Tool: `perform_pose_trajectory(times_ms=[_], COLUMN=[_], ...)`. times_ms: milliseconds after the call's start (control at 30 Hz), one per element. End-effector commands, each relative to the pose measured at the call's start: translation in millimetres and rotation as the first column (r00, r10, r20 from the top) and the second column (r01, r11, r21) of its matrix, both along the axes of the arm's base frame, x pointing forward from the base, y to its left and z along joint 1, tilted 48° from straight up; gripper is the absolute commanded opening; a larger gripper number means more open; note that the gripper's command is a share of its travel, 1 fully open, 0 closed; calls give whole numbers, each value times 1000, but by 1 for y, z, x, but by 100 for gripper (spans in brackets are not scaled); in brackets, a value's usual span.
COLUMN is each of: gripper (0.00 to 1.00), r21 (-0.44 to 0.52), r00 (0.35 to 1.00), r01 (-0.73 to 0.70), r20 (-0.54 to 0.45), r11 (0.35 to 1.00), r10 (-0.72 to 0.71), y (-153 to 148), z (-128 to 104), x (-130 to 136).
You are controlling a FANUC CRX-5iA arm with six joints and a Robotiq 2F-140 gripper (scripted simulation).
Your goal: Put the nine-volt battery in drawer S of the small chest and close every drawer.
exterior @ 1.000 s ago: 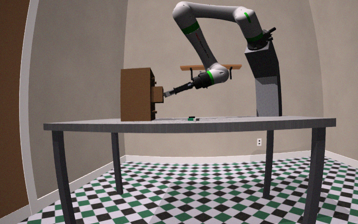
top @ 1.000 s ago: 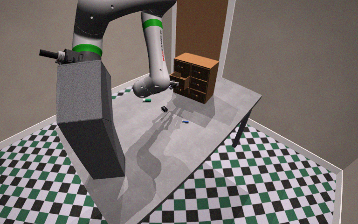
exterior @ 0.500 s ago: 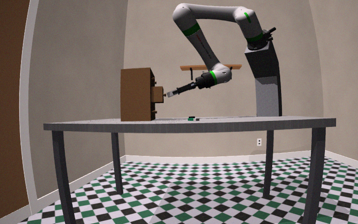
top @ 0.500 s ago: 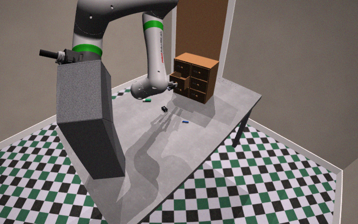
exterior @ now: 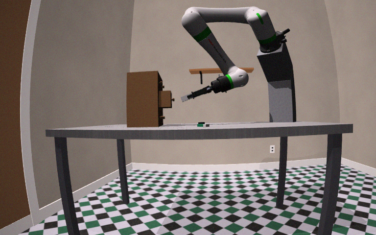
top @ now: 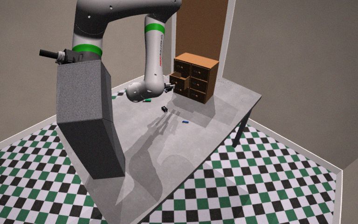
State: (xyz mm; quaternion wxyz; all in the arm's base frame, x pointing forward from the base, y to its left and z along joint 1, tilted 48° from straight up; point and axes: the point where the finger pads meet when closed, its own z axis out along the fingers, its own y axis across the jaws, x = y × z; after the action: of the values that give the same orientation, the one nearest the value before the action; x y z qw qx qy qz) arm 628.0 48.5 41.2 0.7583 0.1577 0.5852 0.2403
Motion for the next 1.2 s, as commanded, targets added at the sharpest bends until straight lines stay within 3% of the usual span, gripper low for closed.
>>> perform_pose_trajectory(times_ms=[0,267,633,933,1167], gripper=[20,20,20,20,20], r21=[0,0,-3,-27,-30], r00=[1000,1000,1000,974,871], r01=[0,0,-13,-125,-283], r20=[0,0,-21,-192,-426], r11=[1000,1000,1000,992,959], r10=[0,0,13,117,244], y=[-1,-3,-4,-10,-17], z=[-2,-11,-12,-9,-7], x=[-9,-46,-51,-74,-108])
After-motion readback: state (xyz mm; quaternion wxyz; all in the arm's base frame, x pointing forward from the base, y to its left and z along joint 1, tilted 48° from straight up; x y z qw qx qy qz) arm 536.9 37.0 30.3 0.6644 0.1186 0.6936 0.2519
